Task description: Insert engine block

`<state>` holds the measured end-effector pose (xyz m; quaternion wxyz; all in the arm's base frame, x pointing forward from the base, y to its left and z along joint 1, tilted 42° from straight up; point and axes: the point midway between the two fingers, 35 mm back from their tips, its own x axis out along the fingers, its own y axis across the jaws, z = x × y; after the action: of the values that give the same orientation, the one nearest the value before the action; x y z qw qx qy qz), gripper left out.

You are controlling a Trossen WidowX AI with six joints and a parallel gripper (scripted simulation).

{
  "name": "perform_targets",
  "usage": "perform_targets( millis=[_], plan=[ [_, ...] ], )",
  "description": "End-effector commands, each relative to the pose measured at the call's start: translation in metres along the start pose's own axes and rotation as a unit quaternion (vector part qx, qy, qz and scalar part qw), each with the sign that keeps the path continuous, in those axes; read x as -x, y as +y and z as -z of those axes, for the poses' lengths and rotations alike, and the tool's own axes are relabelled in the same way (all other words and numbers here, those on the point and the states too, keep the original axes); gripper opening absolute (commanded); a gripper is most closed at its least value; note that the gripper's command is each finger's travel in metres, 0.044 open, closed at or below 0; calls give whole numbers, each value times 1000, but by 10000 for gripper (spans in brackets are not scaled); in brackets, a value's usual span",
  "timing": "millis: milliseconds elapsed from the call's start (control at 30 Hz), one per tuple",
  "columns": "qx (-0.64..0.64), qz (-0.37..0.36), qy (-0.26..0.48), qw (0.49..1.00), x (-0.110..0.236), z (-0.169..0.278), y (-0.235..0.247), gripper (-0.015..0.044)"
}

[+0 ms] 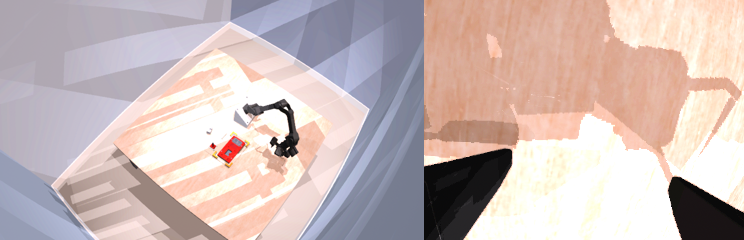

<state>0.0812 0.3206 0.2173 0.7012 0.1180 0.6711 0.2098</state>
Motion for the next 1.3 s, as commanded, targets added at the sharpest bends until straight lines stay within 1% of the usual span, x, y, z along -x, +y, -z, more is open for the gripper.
perform_targets(
  millis=[0, 333, 633, 800, 967, 1133, 1267],
  plan=[
    [-39, 24, -3, 999, -15, -33, -19, 440],
    [-166, 81, -1, 983, -44, -125, -103, 440],
    [-265, 111, 21, 958, -58, -179, -203, 440],
    [-308, 116, 34, 944, -63, -194, -257, 440],
    [-364, 102, 56, 924, -67, -202, -309, 440],
    [-423, 75, 77, 900, -70, -201, -366, 440],
    [-475, 45, 91, 874, -72, -191, -406, 440]
  ],
)
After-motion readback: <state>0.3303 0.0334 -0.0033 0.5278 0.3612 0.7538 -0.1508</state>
